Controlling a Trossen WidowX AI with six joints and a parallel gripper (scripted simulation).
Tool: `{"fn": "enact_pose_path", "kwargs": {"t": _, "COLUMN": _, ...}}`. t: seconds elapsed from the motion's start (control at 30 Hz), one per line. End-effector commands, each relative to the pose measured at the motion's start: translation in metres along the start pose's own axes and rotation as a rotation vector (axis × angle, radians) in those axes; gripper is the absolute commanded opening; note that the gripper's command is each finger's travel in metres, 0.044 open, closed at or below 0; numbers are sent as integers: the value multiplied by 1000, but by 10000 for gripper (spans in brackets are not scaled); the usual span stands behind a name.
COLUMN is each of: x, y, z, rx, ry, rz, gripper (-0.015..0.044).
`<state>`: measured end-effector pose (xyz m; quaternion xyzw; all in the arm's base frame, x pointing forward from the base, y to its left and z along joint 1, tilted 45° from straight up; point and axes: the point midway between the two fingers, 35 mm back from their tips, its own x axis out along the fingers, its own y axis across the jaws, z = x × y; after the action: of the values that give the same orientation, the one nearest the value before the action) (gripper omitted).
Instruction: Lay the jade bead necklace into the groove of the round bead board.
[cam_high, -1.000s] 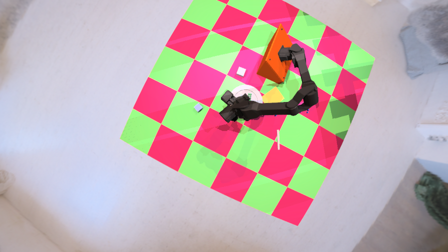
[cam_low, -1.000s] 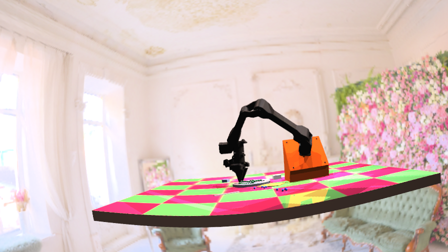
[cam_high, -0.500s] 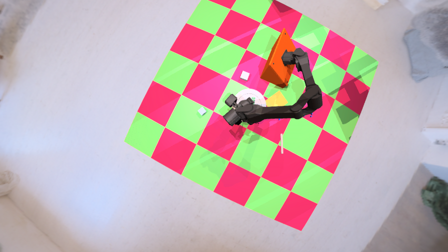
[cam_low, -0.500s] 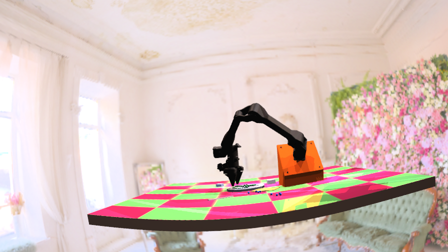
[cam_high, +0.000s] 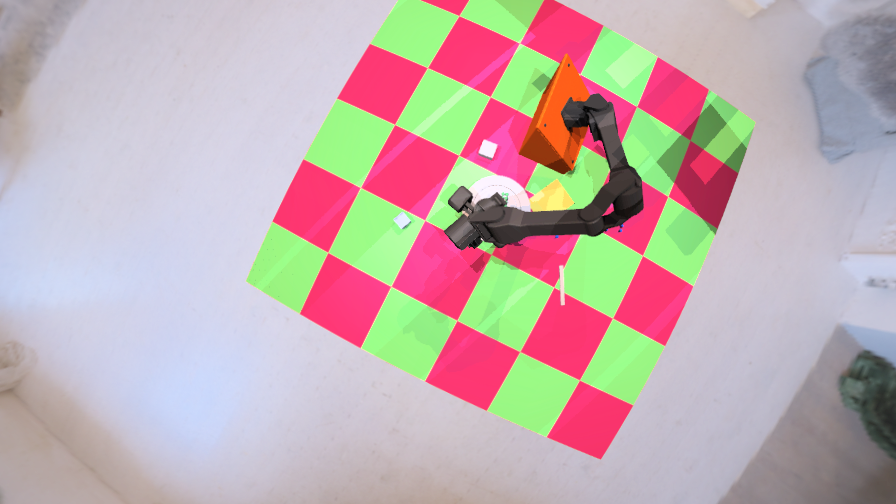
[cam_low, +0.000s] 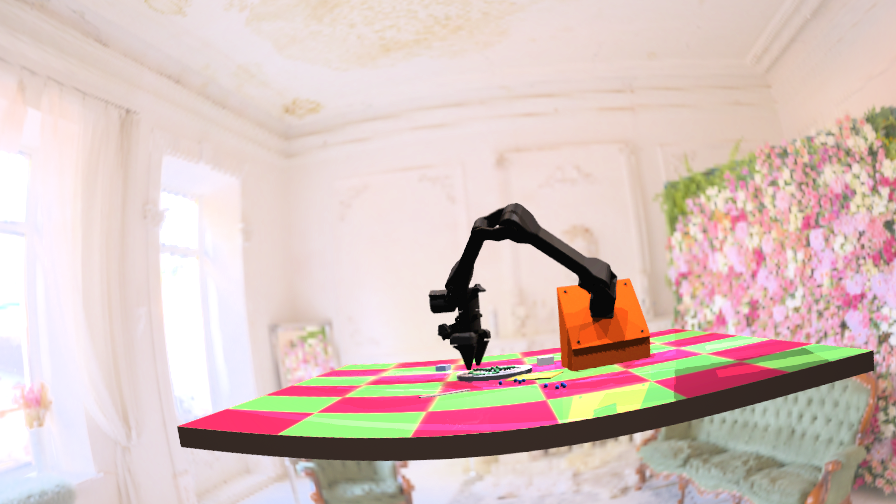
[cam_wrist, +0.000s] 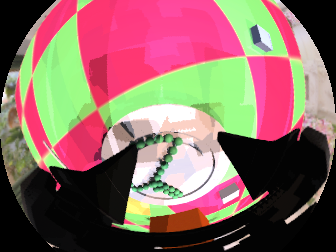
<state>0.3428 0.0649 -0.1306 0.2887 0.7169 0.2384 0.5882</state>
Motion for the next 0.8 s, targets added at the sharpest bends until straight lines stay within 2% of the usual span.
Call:
{"fn": "enact_pose_path", "kwargs": {"t": 0.0, "x": -4, "y": 8, "z": -7, "rx": 118, "ry": 2, "rz": -4, "gripper": 361}}
{"fn": "enact_pose_path", "kwargs": {"t": 0.3, "x": -26, "y": 52, "z": -58, "rx": 902, "ry": 4, "rz": -5, "gripper": 125}}
{"fn": "enact_pose_path", "kwargs": {"t": 0.43, "x": -31, "y": 65, "z": -79, "rx": 1187, "ry": 5, "rz": -6, "gripper": 120}}
{"fn": "enact_pose_path", "kwargs": {"t": 0.77, "x": -31, "y": 65, "z": -80, "rx": 1201, "ry": 5, "rz": -6, "gripper": 120}}
